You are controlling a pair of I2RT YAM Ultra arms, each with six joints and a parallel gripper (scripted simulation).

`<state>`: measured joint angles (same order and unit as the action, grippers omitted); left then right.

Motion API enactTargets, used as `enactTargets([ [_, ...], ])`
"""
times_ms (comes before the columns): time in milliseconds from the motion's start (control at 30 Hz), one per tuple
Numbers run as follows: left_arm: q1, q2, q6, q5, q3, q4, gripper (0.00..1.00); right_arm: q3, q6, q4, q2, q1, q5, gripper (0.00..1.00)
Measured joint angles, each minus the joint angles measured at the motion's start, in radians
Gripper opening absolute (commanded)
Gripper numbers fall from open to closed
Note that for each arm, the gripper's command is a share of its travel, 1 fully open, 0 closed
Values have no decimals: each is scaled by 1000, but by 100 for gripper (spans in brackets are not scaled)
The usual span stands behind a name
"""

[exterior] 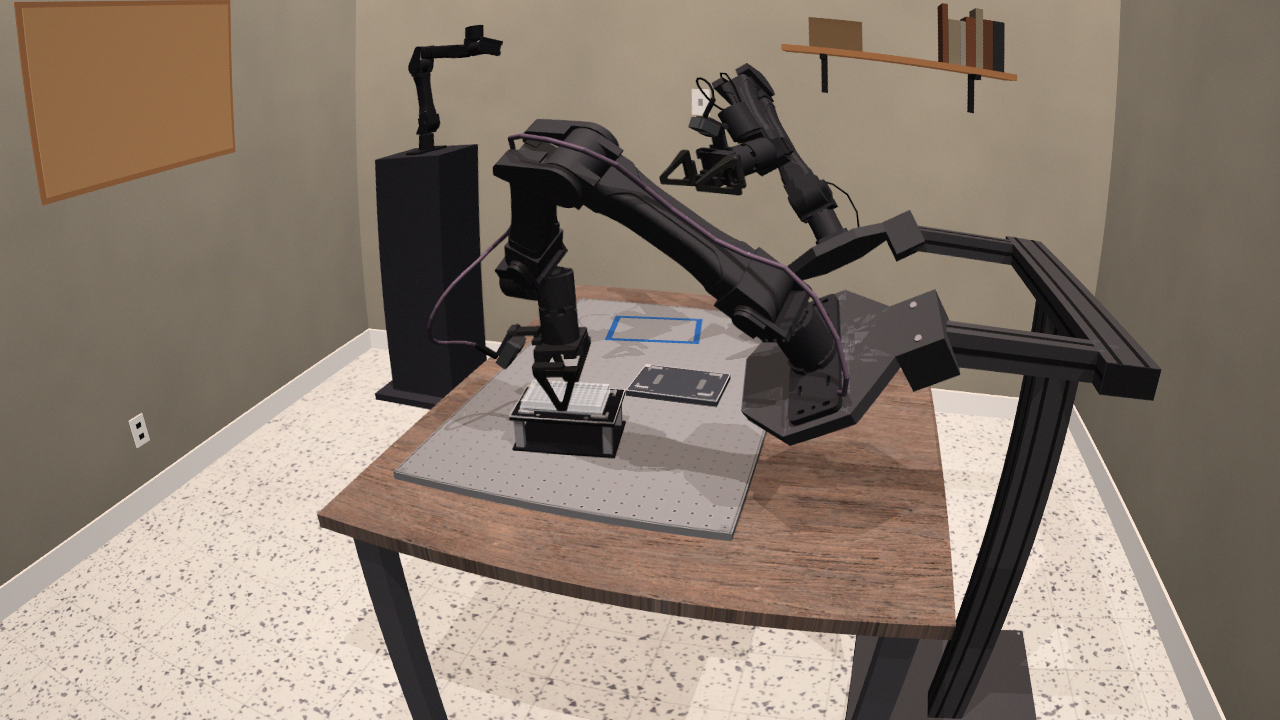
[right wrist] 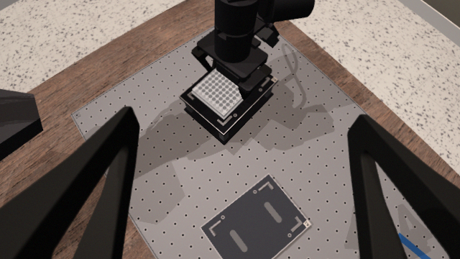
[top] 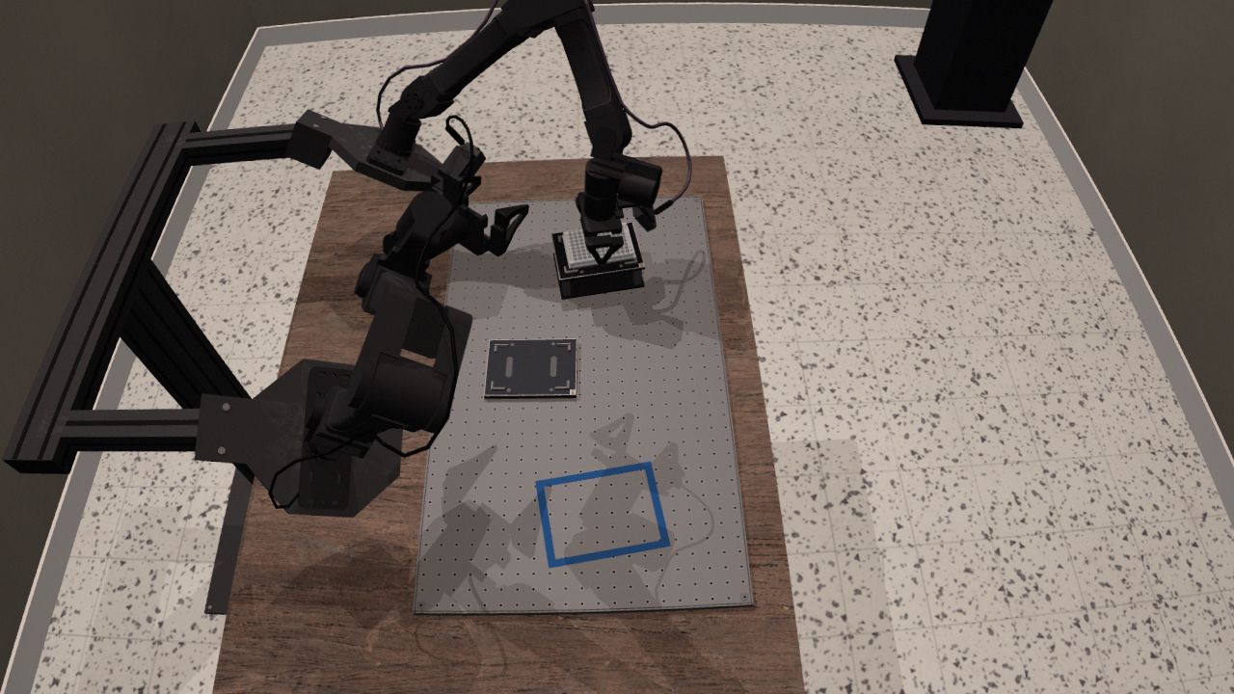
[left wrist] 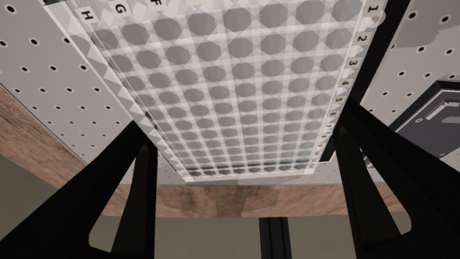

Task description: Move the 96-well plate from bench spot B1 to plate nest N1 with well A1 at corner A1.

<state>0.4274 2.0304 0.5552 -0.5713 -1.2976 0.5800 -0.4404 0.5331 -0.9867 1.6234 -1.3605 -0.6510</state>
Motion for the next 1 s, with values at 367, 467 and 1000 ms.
enactTargets([
  [367,2,-4,9,0,-1,31,81,0,0,0,0,0,0,100],
  [467,2,-4,9,0,-1,32,81,0,0,0,0,0,0,100],
  [1000,10,-9,21,0,-1,47,81,0,0,0,0,0,0,100],
])
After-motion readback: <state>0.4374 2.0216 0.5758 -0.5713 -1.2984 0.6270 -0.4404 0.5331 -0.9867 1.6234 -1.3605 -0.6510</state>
